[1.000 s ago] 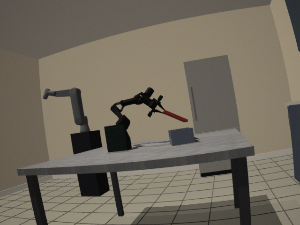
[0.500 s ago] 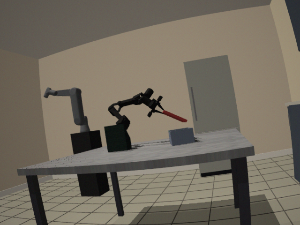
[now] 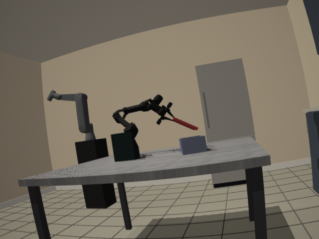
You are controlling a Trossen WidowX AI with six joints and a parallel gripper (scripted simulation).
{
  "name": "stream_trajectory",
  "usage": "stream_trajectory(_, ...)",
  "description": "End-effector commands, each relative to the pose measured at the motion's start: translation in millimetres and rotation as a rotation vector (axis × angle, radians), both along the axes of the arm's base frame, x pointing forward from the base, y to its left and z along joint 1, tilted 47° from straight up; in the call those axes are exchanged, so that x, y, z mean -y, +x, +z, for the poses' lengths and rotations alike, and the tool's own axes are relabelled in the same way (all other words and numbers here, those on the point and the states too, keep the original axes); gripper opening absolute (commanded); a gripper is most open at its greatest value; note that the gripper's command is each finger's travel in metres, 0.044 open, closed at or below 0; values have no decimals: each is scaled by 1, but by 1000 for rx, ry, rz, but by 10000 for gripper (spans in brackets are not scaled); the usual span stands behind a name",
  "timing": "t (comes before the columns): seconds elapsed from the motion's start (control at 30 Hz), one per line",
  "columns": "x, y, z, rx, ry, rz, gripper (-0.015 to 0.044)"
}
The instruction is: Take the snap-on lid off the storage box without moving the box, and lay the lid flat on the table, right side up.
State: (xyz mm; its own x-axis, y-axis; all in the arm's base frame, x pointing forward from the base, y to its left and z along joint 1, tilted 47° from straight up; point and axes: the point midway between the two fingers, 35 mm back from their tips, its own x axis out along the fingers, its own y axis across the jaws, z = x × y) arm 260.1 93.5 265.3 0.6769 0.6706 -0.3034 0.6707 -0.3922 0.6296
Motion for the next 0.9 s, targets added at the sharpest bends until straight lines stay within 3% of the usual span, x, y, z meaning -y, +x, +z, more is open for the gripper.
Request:
stream_trajectory(0.0,-4,-3,11,13,-1,-11,0)
stream_trajectory(0.87,-22,-10,11,15,0,-11,0)
